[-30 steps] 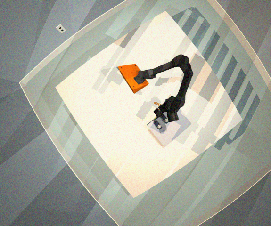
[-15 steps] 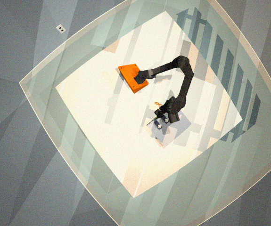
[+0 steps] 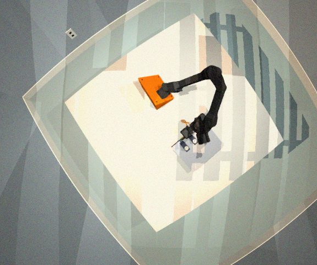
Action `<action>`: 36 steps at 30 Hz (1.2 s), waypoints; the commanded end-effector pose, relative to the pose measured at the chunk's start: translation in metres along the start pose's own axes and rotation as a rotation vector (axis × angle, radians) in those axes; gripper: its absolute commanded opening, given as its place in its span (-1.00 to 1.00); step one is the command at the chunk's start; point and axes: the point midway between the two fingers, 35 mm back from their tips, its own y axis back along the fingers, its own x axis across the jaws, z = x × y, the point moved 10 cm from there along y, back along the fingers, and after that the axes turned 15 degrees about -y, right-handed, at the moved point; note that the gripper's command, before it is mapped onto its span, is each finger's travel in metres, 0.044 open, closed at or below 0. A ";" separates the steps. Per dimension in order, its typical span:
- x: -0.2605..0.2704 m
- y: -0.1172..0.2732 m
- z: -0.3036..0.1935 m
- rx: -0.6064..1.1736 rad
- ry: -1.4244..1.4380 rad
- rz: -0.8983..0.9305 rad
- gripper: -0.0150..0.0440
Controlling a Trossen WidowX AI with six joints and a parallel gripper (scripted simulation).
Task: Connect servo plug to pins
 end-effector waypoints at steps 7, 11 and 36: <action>-0.001 0.057 0.000 -0.006 0.000 -0.002 1.00; -0.001 0.057 0.000 -0.006 0.000 -0.002 1.00; -0.001 0.057 0.000 -0.006 0.000 -0.002 1.00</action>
